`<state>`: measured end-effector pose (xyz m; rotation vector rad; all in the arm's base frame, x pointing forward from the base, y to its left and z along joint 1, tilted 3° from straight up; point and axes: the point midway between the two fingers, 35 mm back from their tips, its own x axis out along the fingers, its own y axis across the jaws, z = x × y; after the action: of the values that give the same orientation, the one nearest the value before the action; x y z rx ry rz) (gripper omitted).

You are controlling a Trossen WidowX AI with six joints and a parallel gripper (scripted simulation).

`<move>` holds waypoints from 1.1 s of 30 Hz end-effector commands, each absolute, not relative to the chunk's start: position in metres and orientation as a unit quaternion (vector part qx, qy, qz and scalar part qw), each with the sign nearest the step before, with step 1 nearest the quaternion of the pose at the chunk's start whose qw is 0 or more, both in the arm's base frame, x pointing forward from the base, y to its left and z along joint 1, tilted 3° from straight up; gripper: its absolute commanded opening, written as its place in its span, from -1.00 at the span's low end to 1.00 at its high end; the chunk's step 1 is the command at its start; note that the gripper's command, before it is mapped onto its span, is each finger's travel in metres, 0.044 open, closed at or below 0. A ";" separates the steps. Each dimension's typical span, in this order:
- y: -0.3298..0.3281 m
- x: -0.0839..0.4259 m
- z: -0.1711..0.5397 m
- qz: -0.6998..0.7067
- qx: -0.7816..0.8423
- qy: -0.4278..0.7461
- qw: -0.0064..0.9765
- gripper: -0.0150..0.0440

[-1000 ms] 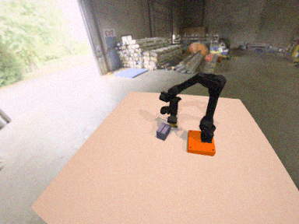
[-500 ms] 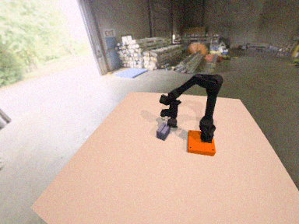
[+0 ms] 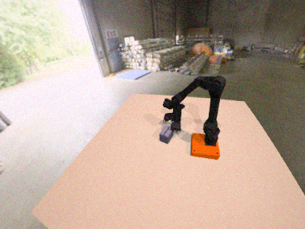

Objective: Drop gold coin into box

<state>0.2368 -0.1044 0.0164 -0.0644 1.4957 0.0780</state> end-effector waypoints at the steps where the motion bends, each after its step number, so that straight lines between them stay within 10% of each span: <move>1: -0.105 0.237 0.016 0.033 -0.029 0.680 0.732 -0.49; 33: -0.107 0.237 0.069 0.034 -0.031 0.681 0.731 -0.49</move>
<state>0.2374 -0.1064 0.0619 -0.0620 1.5012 0.0741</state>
